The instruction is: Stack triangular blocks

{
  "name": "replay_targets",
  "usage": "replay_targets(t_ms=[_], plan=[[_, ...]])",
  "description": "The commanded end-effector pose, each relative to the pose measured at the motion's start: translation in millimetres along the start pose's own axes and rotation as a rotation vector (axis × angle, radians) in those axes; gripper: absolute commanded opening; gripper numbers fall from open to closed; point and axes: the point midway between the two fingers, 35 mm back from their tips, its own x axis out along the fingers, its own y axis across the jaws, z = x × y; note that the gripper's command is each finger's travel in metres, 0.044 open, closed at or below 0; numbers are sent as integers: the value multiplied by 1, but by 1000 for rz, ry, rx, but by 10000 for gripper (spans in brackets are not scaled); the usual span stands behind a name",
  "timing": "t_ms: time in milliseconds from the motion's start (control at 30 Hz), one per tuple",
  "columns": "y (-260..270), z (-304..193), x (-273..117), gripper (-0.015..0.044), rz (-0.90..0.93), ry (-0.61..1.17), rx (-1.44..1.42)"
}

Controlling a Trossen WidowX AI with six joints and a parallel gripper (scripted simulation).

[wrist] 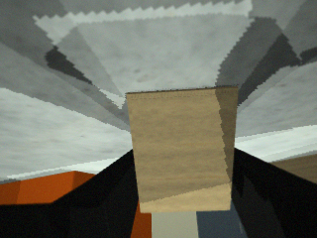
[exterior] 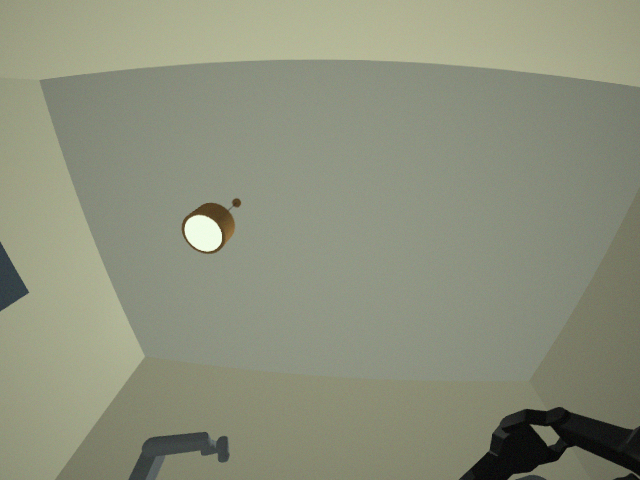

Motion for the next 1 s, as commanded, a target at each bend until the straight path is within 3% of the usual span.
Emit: replay_targets(t_ms=[0,33,700,967], plan=[[0,0,-1,26,-1,-1,0],[-1,-2,-3,0,-1,-1,0],[-1,-68,-68,0,-2,3,1],[-1,-69,-67,0,6,-15,23]])
